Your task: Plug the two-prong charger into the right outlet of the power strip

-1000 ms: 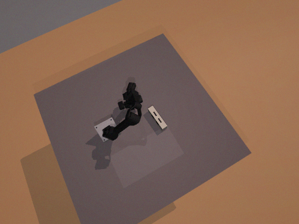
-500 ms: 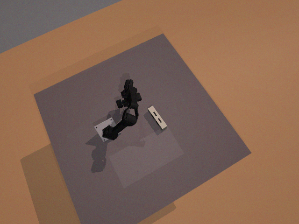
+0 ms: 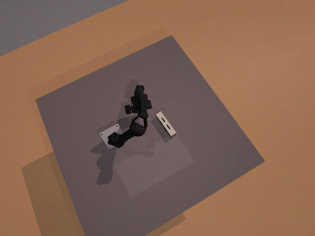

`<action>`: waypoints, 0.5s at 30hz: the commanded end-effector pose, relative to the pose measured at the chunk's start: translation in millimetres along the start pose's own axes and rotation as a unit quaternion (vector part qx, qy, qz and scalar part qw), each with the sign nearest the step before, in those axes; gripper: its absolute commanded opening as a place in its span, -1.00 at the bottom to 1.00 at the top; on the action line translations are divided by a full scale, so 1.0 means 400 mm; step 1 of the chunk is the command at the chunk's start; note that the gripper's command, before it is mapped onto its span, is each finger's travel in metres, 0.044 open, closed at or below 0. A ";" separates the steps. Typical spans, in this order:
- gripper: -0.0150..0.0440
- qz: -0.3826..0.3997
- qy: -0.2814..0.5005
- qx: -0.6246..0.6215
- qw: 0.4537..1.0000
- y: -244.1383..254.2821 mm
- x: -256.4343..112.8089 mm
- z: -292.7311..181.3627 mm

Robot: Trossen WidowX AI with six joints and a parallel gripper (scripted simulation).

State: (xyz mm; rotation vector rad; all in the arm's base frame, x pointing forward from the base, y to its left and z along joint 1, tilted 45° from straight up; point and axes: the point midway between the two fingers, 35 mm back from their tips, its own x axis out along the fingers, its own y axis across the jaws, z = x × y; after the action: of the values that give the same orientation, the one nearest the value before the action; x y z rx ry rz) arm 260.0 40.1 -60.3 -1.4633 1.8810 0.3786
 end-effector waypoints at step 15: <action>-0.49 0.008 -0.014 0.123 0.992 -0.067 0.016 -0.092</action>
State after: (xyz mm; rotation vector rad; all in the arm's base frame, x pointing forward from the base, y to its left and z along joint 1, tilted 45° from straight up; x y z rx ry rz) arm 269.9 10.2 -39.5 -1.2991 1.8581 0.2055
